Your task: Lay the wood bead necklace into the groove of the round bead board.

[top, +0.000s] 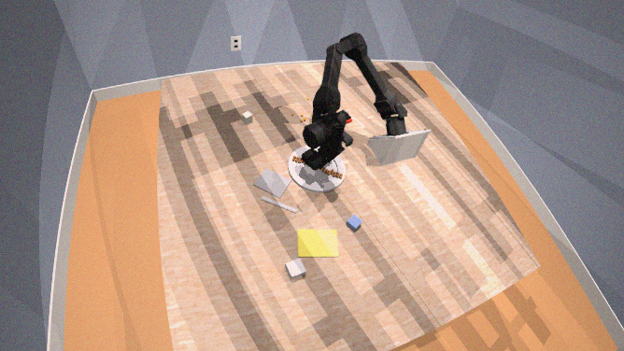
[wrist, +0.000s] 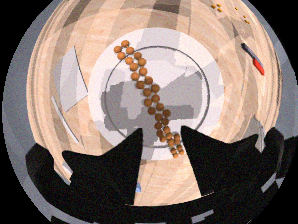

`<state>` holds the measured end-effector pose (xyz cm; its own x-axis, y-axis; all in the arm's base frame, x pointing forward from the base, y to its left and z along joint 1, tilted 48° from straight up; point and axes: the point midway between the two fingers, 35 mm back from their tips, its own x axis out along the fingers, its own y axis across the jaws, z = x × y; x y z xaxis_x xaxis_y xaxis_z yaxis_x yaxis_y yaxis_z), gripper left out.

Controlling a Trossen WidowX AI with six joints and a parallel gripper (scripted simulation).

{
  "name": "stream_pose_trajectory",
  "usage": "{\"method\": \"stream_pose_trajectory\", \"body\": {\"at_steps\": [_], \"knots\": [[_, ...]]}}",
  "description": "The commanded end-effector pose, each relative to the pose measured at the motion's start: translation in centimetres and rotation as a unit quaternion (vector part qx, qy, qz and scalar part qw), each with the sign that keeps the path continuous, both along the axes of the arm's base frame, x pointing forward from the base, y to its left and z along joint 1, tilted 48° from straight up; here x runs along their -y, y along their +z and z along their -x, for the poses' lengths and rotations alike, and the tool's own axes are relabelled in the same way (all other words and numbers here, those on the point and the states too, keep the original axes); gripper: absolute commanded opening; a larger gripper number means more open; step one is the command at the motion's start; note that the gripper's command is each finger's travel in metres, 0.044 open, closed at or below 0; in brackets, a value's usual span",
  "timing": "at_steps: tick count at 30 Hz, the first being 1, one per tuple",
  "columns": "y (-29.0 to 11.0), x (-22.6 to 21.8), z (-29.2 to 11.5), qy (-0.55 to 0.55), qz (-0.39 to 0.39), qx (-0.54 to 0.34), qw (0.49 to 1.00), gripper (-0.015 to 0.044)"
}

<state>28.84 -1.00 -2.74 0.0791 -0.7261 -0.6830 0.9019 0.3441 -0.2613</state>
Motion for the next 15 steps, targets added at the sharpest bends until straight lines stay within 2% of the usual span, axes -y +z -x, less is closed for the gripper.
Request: {"method": "stream_pose_trajectory", "body": {"at_steps": [1,15], "knots": [[-0.5,0.7,0.3,0.0,0.004,-0.006,1.0,0.02],[-1.7,2.1,0.4,-0.001,0.007,-0.01,1.0,0.02]]}}
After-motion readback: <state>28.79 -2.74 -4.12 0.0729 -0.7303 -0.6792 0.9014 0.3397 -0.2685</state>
